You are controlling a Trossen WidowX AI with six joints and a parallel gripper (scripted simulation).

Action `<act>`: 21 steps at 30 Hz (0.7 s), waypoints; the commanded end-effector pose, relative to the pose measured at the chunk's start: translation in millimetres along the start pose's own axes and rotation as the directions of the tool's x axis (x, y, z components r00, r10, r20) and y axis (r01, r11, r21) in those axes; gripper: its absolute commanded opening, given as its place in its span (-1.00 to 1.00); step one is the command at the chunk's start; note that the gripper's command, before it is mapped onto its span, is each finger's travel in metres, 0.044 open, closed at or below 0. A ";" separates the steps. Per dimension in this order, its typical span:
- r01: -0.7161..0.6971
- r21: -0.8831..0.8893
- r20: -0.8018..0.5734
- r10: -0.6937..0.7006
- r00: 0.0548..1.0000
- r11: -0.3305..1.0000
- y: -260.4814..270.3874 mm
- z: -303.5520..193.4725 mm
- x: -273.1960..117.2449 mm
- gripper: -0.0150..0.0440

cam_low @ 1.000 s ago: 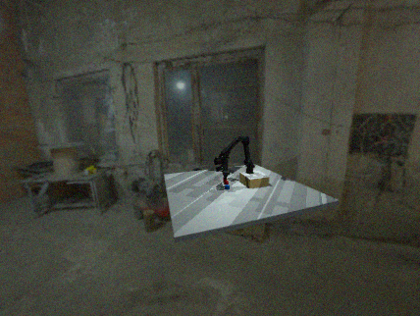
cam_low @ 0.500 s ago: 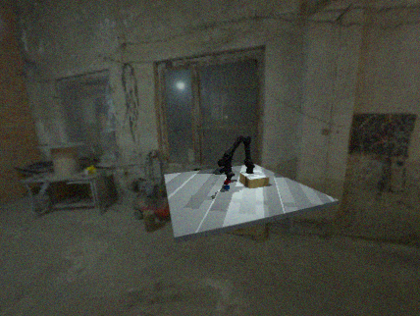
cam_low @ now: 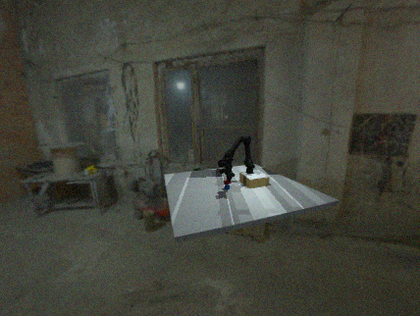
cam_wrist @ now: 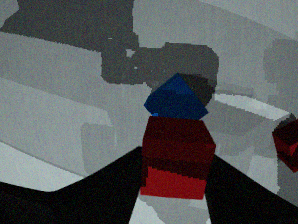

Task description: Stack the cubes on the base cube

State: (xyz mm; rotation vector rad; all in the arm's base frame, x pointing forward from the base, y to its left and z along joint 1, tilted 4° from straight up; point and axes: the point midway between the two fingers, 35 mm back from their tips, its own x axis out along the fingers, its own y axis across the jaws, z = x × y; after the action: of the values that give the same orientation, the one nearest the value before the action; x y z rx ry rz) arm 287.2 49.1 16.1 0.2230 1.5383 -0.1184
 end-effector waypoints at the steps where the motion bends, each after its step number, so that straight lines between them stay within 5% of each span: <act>1: 0.004 -0.005 -0.006 -0.004 1.000 1.000 -0.2 -1.8 11.9 -0.14; 21: 0.007 -0.007 -0.005 -0.007 1.000 1.000 -0.1 -2.4 22.5 -0.14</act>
State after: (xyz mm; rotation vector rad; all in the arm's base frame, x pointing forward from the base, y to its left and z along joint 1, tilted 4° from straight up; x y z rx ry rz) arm 285.4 51.5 -5.6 0.2142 1.5456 -0.1133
